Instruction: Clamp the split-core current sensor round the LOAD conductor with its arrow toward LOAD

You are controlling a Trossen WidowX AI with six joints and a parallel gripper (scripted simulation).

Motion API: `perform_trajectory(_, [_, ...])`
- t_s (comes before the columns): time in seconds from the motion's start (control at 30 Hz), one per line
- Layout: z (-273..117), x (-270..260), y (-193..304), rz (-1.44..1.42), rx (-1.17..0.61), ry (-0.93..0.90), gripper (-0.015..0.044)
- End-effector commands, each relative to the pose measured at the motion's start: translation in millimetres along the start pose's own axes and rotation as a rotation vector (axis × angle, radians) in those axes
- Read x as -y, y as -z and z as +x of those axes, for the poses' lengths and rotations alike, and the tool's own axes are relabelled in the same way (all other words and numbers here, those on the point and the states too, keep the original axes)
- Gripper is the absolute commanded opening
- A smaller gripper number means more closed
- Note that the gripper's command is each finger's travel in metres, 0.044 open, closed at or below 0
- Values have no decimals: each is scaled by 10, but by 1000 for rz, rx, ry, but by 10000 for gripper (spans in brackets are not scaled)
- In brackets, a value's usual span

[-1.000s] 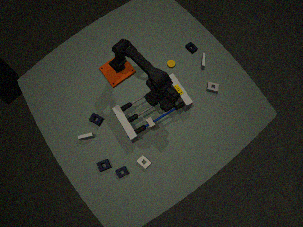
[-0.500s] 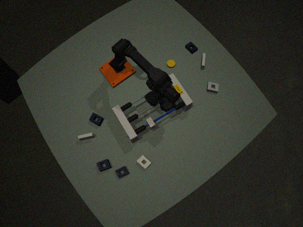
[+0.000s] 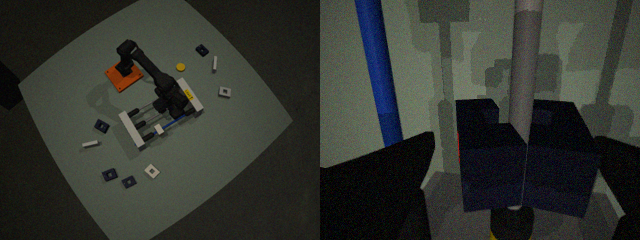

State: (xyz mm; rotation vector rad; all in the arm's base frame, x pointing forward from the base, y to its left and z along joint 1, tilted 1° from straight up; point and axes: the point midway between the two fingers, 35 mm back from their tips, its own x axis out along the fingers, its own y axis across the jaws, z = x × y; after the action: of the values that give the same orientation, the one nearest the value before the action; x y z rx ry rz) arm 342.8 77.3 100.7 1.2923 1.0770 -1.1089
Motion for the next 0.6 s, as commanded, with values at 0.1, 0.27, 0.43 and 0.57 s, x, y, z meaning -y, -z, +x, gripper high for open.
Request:
perform_trajectory(0.1, [130,15,-13,1,7,4,440])
perform_trajectory(0.27, [210,18,-15,1,7,4,440])
perform_trajectory(0.43, [190,8,-3,3,1,1,427])
perform_trajectory(0.57, [190,8,-3,3,1,1,400])
